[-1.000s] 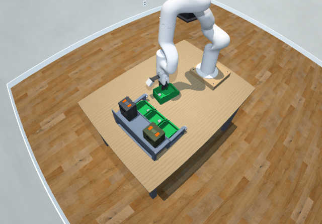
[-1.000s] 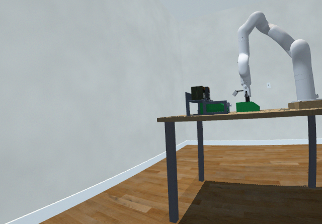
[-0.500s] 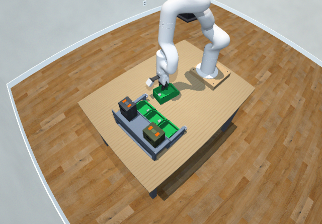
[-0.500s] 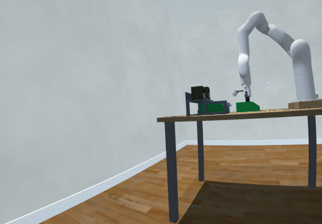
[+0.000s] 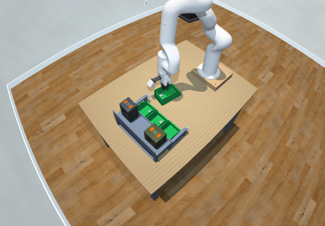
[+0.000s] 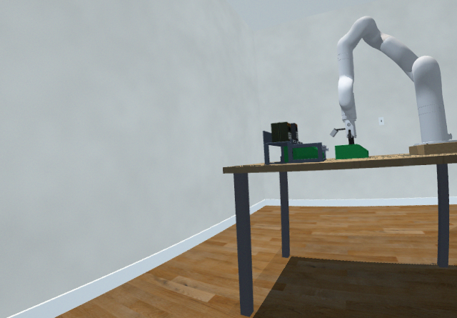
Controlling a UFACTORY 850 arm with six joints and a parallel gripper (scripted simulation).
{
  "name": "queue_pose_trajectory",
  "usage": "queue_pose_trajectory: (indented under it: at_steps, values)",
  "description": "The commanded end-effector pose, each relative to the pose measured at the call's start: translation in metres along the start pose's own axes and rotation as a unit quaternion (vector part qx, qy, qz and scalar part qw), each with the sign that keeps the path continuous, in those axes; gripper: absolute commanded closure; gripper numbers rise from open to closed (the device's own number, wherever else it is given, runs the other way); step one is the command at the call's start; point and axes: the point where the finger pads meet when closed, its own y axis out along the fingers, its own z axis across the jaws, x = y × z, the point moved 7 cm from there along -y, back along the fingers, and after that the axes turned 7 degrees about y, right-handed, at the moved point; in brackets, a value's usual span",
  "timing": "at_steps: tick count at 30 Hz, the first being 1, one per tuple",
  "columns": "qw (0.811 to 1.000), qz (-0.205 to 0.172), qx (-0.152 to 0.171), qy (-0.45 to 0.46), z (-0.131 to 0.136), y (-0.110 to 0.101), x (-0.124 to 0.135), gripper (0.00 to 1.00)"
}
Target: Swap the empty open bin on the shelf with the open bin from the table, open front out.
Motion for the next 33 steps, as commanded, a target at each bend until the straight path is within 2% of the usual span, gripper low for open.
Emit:
queue_pose_trajectory:
  at_steps: [1,21,33]
  values:
    - [1.0,0.001,0.0,0.0,0.0,0.0,-0.001,1.0]
    - [1.0,0.001,0.0,0.0,0.0,-0.001,-0.001,1.0]
    - [1.0,0.001,0.0,0.0,0.0,-0.012,-0.001,1.0]
